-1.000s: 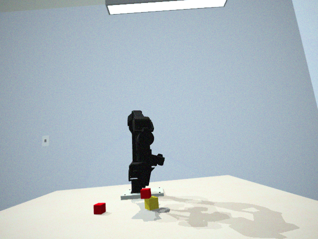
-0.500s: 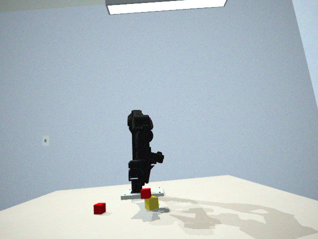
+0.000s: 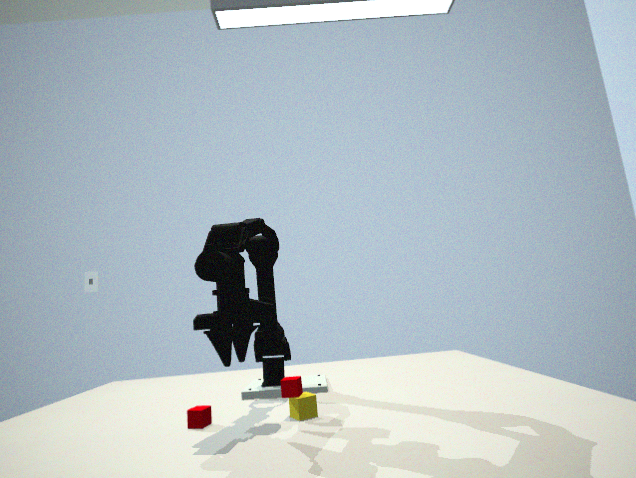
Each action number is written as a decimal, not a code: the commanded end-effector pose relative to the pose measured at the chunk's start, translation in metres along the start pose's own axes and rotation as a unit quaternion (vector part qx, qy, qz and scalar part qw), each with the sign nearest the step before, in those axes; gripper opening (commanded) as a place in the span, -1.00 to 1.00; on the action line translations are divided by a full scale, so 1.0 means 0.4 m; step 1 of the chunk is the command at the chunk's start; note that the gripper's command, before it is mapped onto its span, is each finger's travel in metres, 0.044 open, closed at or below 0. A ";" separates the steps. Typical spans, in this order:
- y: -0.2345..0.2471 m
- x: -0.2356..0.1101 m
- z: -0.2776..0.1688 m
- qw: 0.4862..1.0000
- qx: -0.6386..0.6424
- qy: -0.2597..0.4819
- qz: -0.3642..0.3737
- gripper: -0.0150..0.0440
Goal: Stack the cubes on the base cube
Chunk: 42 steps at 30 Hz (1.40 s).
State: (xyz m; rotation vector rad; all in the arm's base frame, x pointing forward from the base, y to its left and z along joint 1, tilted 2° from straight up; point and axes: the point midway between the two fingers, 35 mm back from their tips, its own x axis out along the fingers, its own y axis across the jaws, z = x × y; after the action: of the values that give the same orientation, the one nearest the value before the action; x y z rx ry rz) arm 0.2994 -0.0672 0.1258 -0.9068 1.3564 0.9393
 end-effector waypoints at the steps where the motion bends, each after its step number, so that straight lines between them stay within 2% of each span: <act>1: -0.022 -0.018 -0.086 1.000 0.004 0.004 -0.002 0.41; 8: -0.027 -0.040 -0.191 1.000 0.003 0.004 0.000 0.41; 12: -0.028 -0.027 -0.192 1.000 0.003 0.004 0.000 0.41; 20: -0.027 0.113 -0.193 1.000 0.003 0.004 0.000 0.41; 42: -0.027 0.184 -0.193 1.000 0.004 0.004 0.000 0.41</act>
State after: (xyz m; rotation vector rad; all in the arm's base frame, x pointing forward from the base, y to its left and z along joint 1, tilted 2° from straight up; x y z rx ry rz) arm 0.2831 -0.1420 0.0592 -0.9080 1.3572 0.9192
